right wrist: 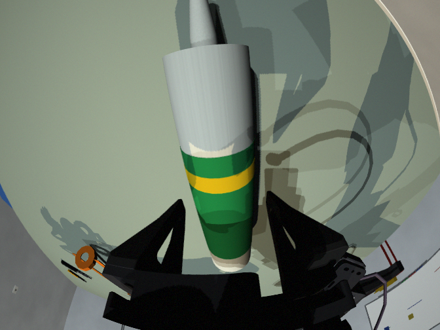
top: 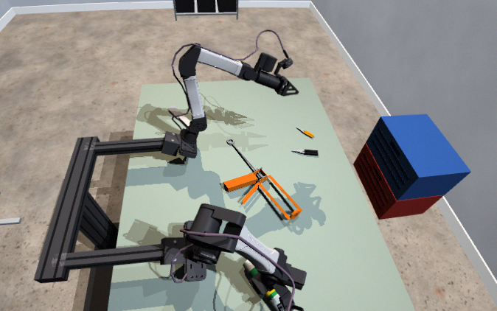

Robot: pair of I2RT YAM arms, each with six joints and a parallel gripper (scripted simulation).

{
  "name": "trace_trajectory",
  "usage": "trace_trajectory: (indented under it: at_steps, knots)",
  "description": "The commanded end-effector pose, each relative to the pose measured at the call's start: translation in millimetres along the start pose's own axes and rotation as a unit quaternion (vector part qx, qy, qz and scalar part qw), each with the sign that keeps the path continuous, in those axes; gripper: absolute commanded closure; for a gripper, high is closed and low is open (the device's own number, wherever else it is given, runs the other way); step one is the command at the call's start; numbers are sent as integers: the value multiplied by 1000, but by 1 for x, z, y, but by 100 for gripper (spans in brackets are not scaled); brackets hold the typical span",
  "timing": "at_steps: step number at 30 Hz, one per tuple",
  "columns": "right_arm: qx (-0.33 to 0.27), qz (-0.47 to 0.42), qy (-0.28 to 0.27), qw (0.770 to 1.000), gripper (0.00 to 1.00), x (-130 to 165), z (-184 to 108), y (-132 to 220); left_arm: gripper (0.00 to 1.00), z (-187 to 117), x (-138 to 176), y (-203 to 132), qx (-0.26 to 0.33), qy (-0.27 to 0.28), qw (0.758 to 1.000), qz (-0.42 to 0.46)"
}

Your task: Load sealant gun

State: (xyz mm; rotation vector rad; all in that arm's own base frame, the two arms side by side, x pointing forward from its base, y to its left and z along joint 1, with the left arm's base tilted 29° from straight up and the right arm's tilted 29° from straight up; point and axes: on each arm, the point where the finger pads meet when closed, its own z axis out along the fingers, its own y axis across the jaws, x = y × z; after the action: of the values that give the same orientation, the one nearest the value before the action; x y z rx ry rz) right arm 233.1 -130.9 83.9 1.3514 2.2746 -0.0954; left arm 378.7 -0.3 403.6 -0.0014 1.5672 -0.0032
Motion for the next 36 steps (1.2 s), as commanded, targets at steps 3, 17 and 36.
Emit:
trace_trajectory:
  at_steps: [3,17,36]
  knots:
    - [5,1,11,1000,27,6,8,-4,49,-4,-2,2,-1,-5,1000,-1]
    - [2,-1,8,1000,27,4,12,-3,49,-4,-2,2,-1,-5,1000,-1]
    - [1,-4,10,1000,100,7,15,-1,49,-4,-2,2,-1,-5,1000,-1]
